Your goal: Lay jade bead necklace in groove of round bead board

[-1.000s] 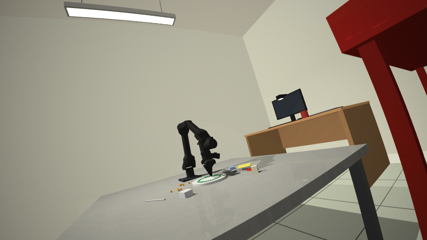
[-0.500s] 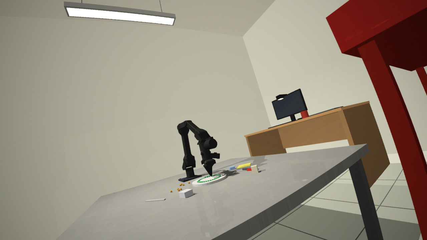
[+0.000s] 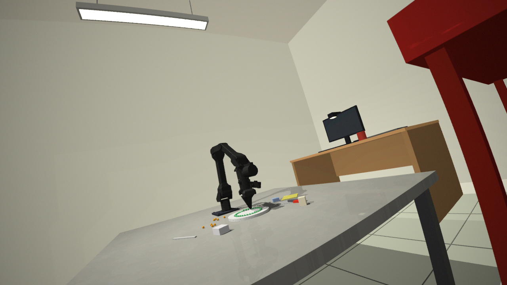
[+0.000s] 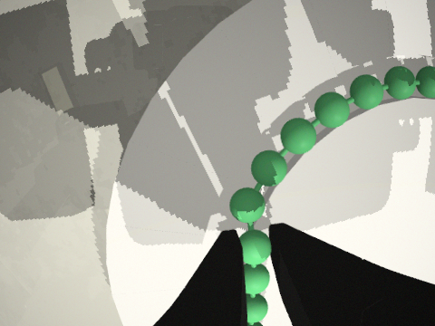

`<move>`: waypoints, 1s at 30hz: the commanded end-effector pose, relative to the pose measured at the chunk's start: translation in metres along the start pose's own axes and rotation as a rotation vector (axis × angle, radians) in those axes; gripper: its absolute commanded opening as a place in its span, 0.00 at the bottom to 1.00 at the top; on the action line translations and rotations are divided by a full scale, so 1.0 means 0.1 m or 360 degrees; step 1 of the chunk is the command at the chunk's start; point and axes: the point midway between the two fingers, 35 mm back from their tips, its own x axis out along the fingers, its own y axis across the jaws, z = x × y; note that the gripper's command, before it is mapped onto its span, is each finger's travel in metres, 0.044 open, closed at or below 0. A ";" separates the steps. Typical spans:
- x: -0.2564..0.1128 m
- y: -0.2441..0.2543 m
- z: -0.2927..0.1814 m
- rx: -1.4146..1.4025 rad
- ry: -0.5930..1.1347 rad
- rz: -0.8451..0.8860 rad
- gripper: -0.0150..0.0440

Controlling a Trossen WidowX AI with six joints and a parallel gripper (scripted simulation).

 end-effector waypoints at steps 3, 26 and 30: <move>-0.05 0.00 -0.01 -0.0007 0.0005 0.0000 0.25; 0.00 0.06 0.01 -0.0017 -0.0002 -0.0004 0.52; 0.00 0.06 0.01 -0.0017 -0.0002 -0.0004 0.70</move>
